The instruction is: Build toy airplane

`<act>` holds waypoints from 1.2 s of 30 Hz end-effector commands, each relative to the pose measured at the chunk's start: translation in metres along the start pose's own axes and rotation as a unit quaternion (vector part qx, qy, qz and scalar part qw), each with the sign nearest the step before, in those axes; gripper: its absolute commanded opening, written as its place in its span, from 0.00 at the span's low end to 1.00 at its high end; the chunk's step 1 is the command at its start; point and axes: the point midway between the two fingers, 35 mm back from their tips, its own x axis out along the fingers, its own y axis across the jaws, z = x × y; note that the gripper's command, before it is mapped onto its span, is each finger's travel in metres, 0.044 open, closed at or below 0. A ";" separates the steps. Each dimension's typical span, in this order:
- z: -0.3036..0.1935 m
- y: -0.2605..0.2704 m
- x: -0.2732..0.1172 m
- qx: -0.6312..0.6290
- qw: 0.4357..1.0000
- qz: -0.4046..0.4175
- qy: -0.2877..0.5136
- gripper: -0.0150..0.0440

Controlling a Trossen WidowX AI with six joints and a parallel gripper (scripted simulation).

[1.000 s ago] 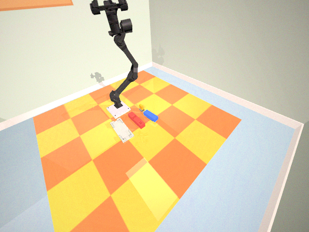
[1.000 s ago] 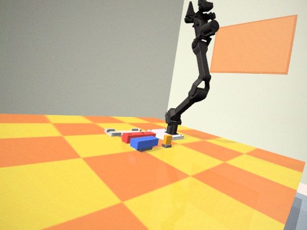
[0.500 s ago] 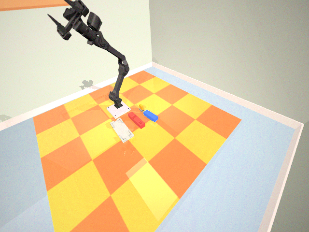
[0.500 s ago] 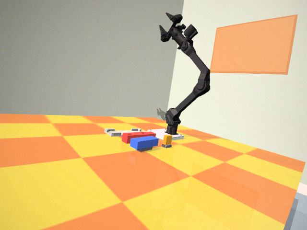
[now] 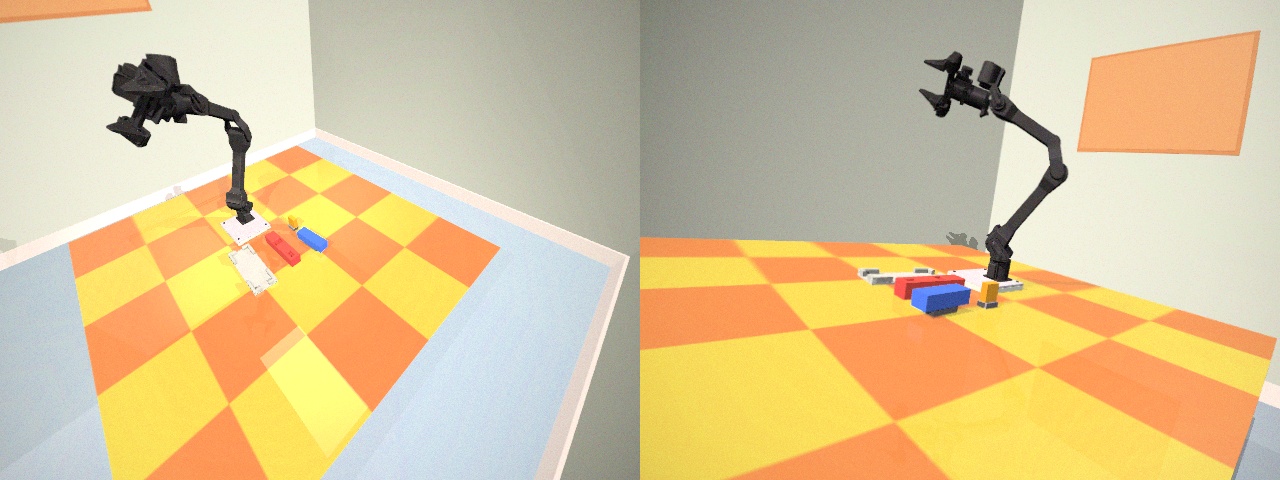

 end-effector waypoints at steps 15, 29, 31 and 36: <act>-0.282 -0.072 -0.012 -0.175 0.862 -0.081 0.469 1.00; -0.415 -0.107 -0.183 -0.407 0.492 -0.007 0.770 1.00; -0.418 -0.110 -0.200 -0.428 0.446 0.004 0.786 1.00; -0.418 -0.111 -0.202 -0.430 0.441 0.005 0.788 1.00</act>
